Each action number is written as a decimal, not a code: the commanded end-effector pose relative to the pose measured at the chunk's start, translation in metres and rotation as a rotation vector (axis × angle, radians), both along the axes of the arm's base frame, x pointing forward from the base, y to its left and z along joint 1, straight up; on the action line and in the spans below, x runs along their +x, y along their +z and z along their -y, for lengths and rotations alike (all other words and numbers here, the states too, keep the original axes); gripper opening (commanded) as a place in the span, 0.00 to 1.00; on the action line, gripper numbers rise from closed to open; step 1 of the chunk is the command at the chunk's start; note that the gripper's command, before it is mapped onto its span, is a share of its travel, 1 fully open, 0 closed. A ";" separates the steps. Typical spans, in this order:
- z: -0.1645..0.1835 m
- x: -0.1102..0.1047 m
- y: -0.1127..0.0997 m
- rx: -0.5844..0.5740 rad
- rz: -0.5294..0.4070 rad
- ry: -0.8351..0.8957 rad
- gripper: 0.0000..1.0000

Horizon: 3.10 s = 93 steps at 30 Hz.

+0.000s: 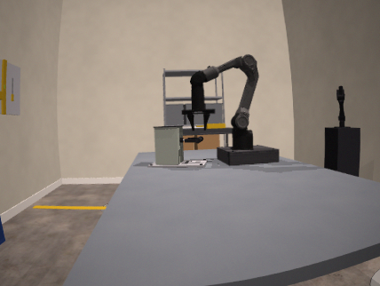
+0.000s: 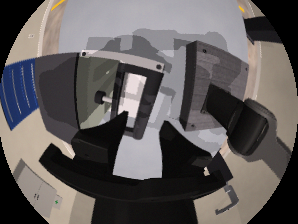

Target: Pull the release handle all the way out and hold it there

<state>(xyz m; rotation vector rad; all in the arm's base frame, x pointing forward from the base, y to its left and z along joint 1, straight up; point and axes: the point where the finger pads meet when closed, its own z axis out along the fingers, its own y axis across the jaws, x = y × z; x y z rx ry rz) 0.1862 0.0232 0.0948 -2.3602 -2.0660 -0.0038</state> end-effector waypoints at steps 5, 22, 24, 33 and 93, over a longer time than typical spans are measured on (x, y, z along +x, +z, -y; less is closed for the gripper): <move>0.000 0.000 -0.005 -0.002 -0.003 0.000 0.64; 0.000 0.000 -0.015 -0.002 -0.003 0.000 0.64; 0.000 0.000 -0.016 -0.002 -0.003 0.000 0.64; 0.000 0.000 -0.018 -0.002 -0.002 0.000 0.64; 0.000 0.000 -0.021 -0.002 -0.002 0.000 0.64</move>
